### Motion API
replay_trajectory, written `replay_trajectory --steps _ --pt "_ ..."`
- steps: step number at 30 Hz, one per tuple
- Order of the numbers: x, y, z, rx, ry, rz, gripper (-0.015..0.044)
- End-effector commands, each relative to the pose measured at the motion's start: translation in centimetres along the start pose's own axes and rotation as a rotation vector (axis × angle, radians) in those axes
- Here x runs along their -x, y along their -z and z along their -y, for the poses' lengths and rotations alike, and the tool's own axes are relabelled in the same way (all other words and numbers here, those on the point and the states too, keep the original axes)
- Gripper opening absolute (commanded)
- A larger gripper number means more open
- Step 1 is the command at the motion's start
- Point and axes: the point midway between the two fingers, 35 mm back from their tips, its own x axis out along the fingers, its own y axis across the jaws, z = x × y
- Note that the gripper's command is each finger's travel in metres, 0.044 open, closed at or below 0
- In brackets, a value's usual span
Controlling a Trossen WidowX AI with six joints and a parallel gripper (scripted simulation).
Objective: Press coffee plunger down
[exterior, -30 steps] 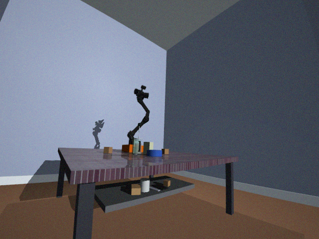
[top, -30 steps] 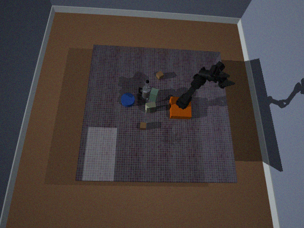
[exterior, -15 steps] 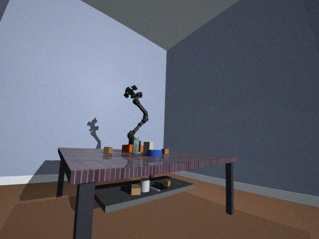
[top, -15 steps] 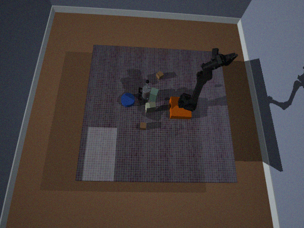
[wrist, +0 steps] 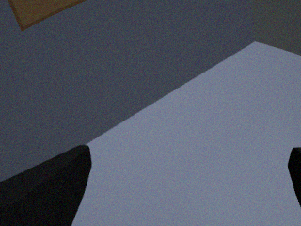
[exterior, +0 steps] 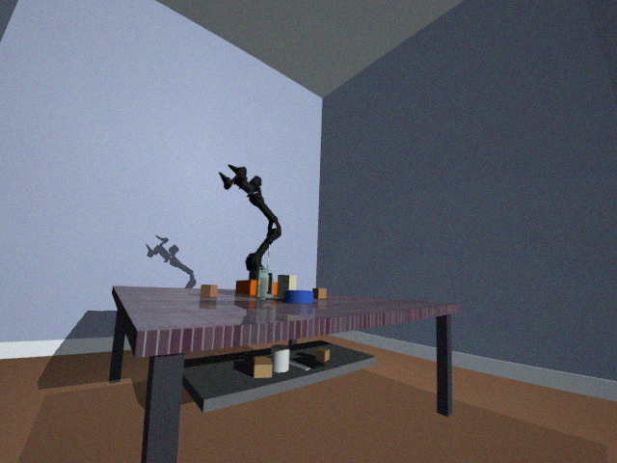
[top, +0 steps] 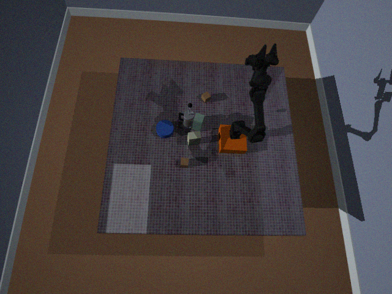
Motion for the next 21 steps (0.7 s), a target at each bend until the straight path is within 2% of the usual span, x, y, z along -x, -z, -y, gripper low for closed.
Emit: replay_trajectory --steps 1,5,9,15,21 --pt "0.8 -3.2 -4.5 -0.163 -0.163 0.131 0.044" --pt "3.1 -7.1 -9.2 -0.352 -0.373 0.265 0.044" --pt "6.9 -10.9 -13.6 -0.529 -0.621 0.365 0.044" --pt "14.8 -15.3 -18.8 -0.741 -1.037 0.441 0.044" --pt "23.7 -17.4 -22.1 -0.852 -1.451 0.416 0.044"
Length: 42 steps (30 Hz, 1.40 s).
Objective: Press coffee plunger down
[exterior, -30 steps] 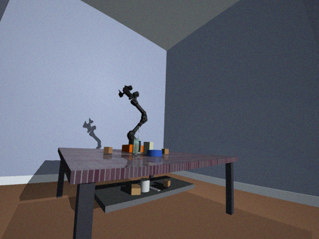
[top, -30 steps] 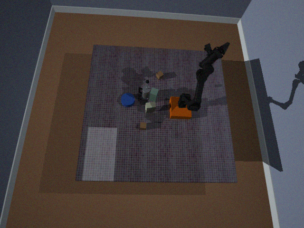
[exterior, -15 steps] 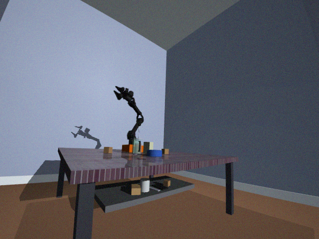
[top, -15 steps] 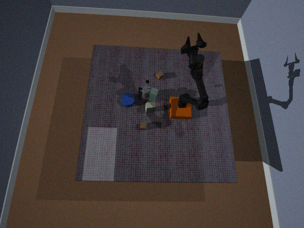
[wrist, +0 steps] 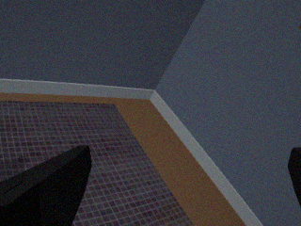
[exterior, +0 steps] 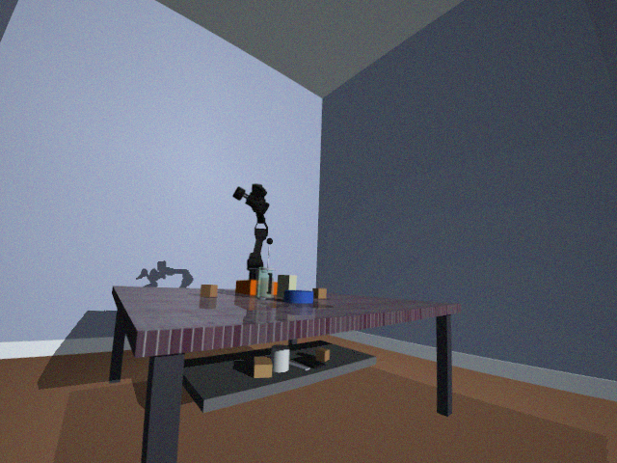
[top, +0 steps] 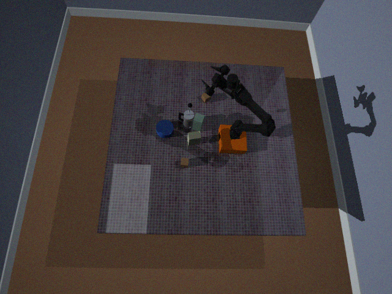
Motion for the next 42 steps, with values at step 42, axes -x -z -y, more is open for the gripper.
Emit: replay_trajectory --steps 42 --pt "-2.4 10.6 -18.4 -0.341 -0.49 -0.257 0.044"
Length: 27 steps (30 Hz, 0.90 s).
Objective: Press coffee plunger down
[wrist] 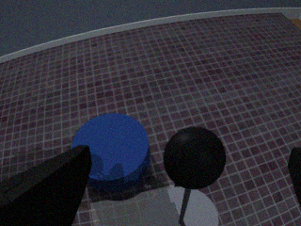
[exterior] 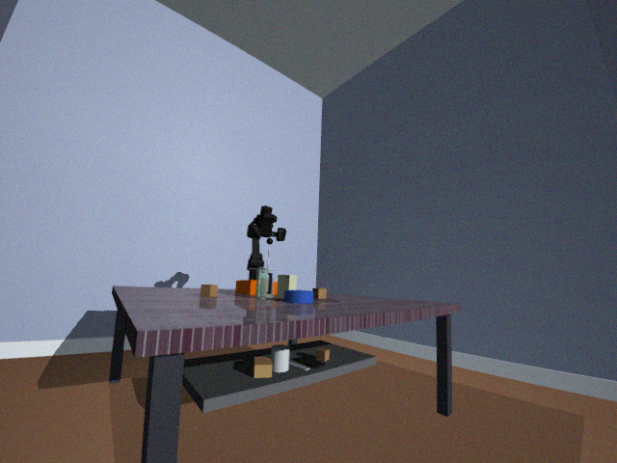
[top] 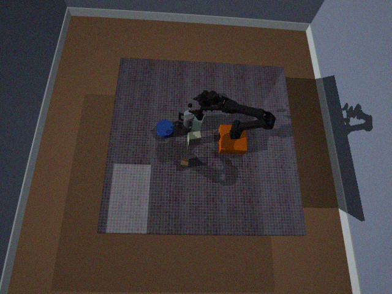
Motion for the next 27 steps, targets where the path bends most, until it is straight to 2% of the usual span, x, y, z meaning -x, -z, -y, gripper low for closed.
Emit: replay_trajectory --steps 1,8,19,27 --pt "-0.59 0.05 0.09 -0.005 0.006 0.0 0.044" --pt "-1.47 0.11 0.1 -0.005 0.006 0.0 0.044" --pt "-1.47 0.11 0.1 -0.005 0.006 0.0 0.0151" --pt "-1.47 0.11 0.1 -0.005 0.006 0.0 0.0114"
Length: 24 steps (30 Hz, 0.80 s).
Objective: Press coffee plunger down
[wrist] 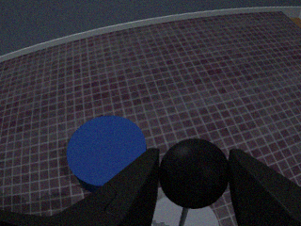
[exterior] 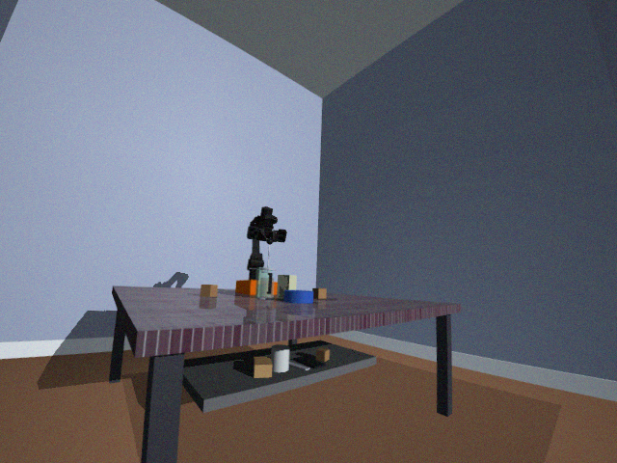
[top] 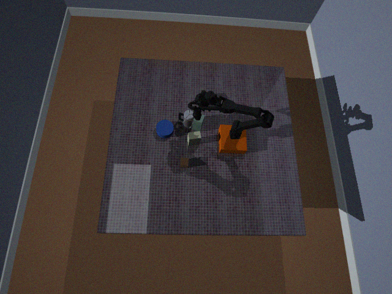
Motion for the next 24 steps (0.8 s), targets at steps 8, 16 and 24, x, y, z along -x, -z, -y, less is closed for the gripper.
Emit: replay_trajectory --steps 8,16,24 --pt "-0.4 0.4 0.0 -0.004 0.001 0.001 0.0114" --pt "-1.3 1.4 0.0 -0.004 0.001 0.002 0.0114" --pt "-2.2 2.4 0.0 -0.004 0.001 0.002 0.0114"
